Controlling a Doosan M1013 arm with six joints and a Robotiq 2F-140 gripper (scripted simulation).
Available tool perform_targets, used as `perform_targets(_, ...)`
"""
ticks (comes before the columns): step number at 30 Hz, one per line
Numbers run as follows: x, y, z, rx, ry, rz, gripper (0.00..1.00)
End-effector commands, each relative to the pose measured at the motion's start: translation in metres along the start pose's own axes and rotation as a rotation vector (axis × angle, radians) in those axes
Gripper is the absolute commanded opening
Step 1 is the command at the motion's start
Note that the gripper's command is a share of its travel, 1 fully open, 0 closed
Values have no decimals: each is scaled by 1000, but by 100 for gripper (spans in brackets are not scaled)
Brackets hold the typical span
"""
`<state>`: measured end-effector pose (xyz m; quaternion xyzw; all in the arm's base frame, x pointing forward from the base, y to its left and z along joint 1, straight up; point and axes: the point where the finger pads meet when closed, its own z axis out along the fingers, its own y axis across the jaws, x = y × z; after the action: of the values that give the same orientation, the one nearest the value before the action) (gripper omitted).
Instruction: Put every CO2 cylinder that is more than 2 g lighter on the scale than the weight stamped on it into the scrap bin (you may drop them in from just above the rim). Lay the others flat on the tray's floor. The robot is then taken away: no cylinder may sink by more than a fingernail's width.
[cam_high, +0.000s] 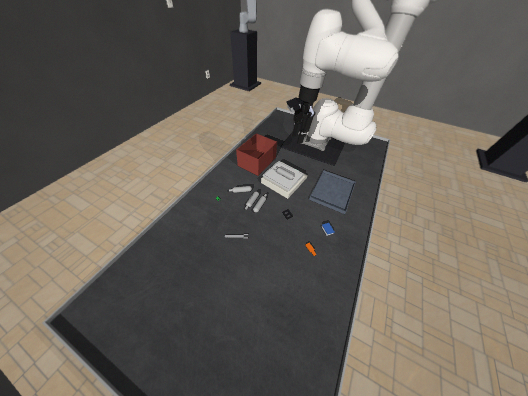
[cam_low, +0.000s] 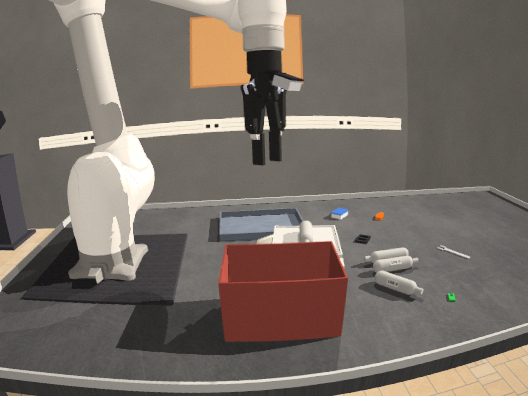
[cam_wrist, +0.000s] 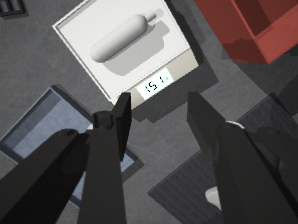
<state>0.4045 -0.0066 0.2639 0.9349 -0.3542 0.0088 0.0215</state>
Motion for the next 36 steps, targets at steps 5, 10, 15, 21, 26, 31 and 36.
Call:
perform_targets(5, -13, 9, -13, 28, -15, -477, 40)
perform_targets(10, -13, 9, -13, 39, -22, -581, 40)
perform_targets(15, -13, 9, -13, 39, -22, -581, 40)
perform_targets(21, -13, 9, -13, 39, -22, -581, 40)
perform_targets(26, -13, 9, -13, 39, -22, -581, 40)
perform_targets(31, -13, 9, -13, 39, -22, -581, 40)
perform_targets(36, -13, 9, -13, 39, -22, -581, 40)
